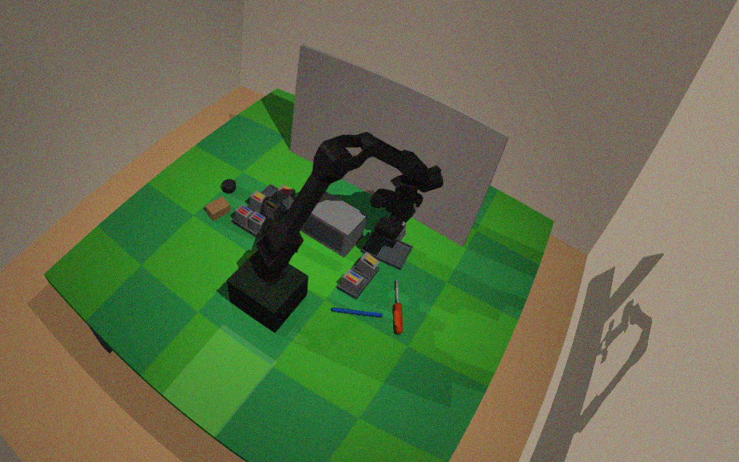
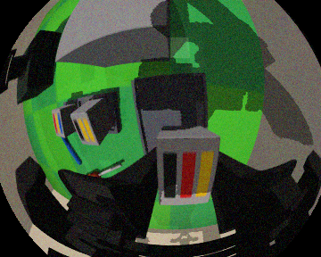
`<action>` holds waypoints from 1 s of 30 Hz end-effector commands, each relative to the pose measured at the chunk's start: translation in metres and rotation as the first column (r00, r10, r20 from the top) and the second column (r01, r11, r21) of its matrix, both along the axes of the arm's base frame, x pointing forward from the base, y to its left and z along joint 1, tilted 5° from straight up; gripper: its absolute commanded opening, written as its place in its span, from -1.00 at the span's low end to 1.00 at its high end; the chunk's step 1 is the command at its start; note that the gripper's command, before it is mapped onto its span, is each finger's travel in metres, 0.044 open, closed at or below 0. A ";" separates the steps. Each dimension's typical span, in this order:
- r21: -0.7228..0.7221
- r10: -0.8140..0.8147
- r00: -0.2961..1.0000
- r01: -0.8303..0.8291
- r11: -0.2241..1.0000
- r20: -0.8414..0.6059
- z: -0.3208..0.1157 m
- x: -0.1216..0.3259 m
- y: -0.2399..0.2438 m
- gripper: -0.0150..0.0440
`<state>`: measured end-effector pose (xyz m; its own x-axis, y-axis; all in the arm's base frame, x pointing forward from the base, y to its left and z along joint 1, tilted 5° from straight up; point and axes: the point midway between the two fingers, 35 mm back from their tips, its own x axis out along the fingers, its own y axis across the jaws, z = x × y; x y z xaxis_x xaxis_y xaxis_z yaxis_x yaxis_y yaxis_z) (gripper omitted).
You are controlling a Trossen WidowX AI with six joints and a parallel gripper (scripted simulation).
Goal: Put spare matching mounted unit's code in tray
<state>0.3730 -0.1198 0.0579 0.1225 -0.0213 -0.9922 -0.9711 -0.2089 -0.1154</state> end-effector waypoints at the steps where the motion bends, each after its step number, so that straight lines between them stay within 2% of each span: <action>1: 0.004 0.000 1.000 0.000 1.000 -0.004 -0.006 -0.001 0.001 -0.49; 30: 0.004 0.000 1.000 0.000 1.000 -0.005 -0.036 -0.001 0.002 -0.49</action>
<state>0.3730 -0.1190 0.0260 0.1222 -0.0209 -0.9923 -0.9708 -0.2107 -0.1151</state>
